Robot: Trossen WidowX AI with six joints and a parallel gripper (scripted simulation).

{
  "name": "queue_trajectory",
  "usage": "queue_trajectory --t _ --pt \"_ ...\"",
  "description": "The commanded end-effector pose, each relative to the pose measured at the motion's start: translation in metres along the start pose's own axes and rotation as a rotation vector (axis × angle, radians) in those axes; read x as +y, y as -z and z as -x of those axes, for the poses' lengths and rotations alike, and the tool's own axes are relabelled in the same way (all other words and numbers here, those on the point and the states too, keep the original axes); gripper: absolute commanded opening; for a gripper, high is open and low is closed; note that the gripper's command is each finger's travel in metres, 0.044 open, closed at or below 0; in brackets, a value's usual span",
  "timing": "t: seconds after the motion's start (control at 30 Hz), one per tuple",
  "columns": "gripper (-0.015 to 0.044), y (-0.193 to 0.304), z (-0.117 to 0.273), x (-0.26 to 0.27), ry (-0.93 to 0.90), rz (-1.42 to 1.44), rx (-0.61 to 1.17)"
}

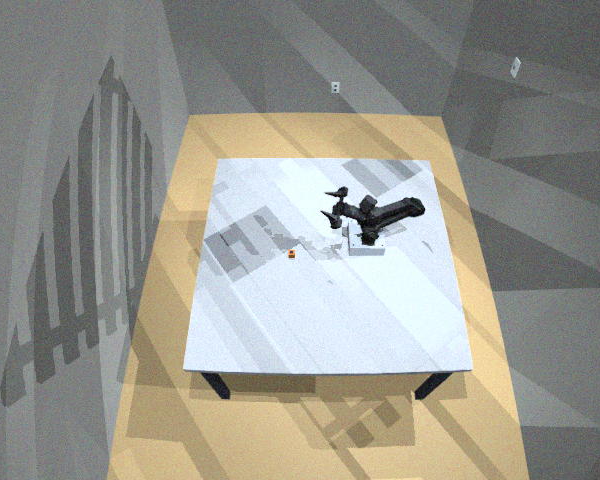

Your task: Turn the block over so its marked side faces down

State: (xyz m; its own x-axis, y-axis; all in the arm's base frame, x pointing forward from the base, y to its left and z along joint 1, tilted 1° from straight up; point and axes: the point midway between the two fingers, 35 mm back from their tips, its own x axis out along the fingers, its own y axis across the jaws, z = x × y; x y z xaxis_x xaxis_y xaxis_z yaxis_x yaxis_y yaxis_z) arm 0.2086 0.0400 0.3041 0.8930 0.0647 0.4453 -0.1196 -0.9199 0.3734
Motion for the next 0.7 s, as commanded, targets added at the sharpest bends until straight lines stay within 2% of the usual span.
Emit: queue_trajectory --t 0.0,0.17,0.37,0.53,0.67 --pt "0.0426 -0.001 -0.001 -0.001 0.005 0.015 -0.008" --pt "0.0440 -0.022 -0.032 -0.022 0.170 0.388 -0.187" --pt "0.0440 -0.059 -0.065 -0.051 0.489 0.863 -0.348" --pt "0.0440 -0.096 -0.083 -0.074 0.825 1.201 -0.396" --pt "0.0440 -0.129 -0.090 -0.091 1.132 1.420 -0.367"
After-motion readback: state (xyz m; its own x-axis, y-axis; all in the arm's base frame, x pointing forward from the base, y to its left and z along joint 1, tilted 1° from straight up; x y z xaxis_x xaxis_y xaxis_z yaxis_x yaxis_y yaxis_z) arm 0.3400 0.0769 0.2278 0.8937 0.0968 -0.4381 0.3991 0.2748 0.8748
